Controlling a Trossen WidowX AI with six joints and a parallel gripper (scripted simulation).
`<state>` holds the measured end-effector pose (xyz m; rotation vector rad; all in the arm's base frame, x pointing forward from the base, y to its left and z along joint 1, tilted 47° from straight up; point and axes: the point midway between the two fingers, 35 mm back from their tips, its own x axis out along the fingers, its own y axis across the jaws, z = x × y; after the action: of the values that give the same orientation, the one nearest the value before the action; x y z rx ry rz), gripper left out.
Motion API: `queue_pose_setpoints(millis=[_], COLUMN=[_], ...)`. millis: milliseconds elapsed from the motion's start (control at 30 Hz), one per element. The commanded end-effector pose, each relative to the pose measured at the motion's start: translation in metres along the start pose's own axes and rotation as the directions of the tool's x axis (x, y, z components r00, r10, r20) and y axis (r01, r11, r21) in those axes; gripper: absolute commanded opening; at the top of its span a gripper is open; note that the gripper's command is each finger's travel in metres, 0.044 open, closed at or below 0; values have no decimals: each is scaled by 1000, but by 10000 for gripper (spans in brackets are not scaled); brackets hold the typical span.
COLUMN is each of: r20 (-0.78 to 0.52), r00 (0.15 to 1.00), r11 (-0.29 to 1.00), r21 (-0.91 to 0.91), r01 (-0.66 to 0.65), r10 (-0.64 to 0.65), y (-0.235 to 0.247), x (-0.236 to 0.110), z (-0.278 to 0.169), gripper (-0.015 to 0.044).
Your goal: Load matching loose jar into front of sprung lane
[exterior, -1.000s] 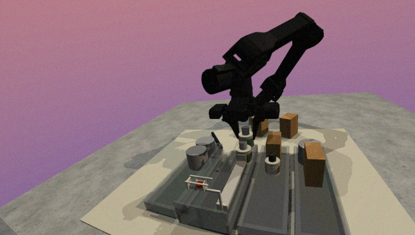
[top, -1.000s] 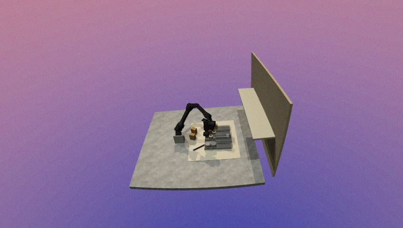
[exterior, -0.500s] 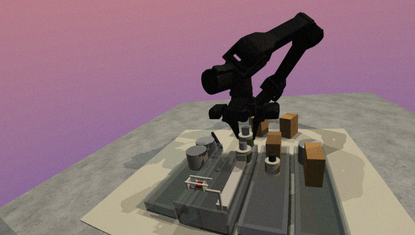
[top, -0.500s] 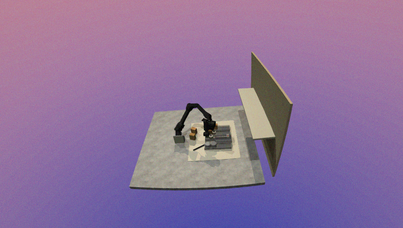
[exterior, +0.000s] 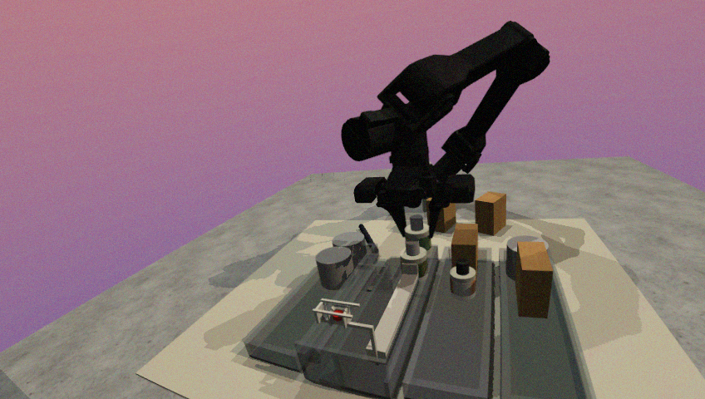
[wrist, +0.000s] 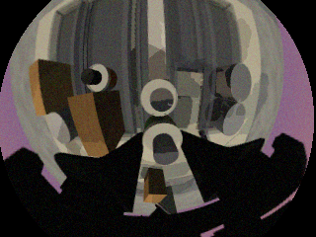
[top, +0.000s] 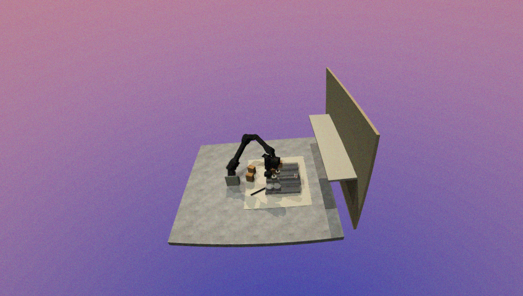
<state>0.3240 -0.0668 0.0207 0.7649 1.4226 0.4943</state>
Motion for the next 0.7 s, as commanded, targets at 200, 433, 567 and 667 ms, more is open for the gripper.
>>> queue_pose_setpoints(millis=[200,433,567,667], r20=[25,25,26,26], r00=[1000,1000,1000,1000], r11=[1000,1000,1000,1000], r21=[-14,-14,-14,-14], r01=[-5,-5,-5,-5], r10=[6,5,5,5], y=[2,2,2,2], x=[-4,-2,-1,0], z=[9,9,9,9], gripper=[0,0,0,0])
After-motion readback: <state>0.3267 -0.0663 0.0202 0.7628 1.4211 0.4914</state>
